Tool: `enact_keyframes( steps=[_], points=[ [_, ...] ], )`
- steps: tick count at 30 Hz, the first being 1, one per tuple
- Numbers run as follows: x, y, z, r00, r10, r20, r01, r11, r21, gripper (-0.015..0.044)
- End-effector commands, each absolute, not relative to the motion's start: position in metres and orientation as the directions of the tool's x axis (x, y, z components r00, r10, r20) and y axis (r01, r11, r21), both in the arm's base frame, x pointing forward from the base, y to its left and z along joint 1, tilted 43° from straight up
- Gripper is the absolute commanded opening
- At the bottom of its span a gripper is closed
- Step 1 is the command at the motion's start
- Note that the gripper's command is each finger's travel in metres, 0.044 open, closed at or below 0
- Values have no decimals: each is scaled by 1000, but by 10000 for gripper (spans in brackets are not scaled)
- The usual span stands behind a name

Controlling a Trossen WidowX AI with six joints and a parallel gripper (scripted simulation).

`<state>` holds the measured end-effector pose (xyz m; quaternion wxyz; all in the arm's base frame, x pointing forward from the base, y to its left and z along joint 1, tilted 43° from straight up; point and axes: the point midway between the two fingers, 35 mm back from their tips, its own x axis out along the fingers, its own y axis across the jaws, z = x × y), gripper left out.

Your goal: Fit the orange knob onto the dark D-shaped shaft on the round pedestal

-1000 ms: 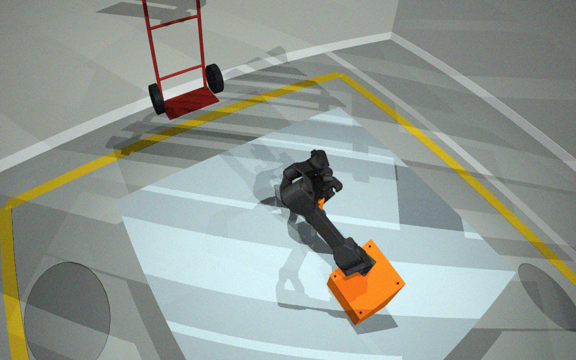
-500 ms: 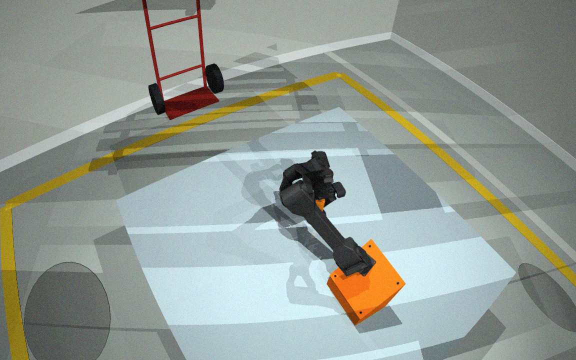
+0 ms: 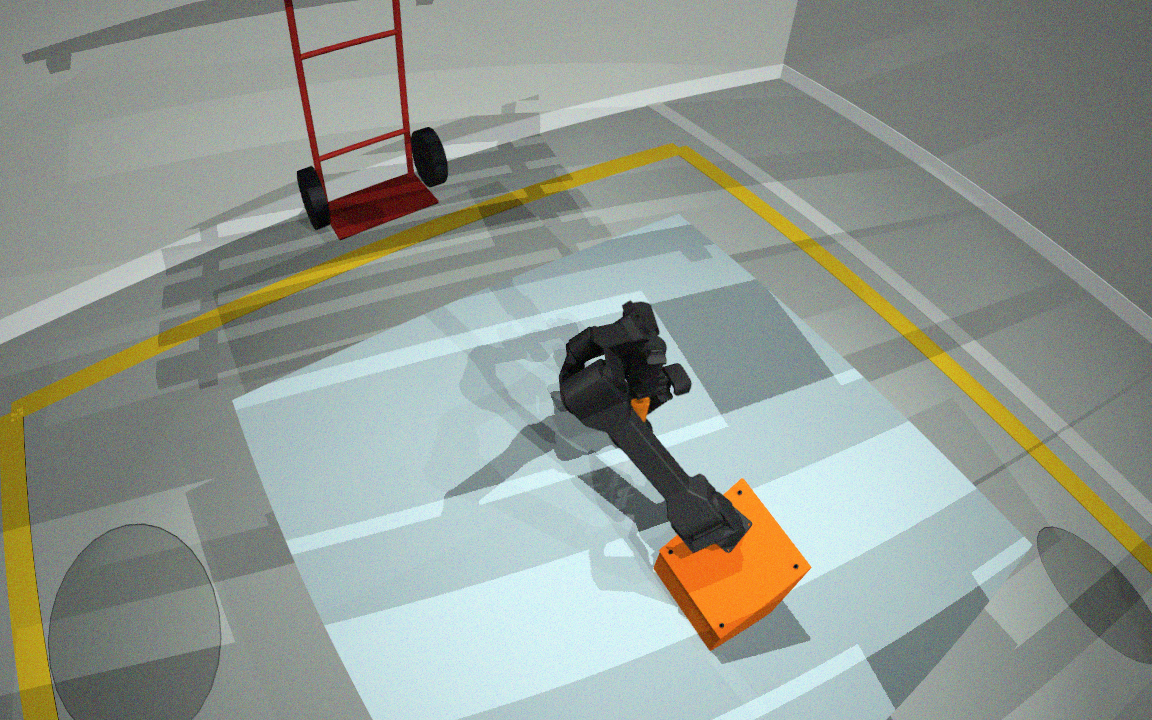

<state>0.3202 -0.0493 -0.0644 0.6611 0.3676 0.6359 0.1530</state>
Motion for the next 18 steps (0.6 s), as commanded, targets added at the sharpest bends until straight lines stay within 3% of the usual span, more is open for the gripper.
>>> enact_keyframes(
  steps=[1,18],
  points=[
    [325,-54,-63,153,665,-731,266,684,679,0],
    [327,-55,-65,153,665,-731,266,684,679,0]
  ],
)
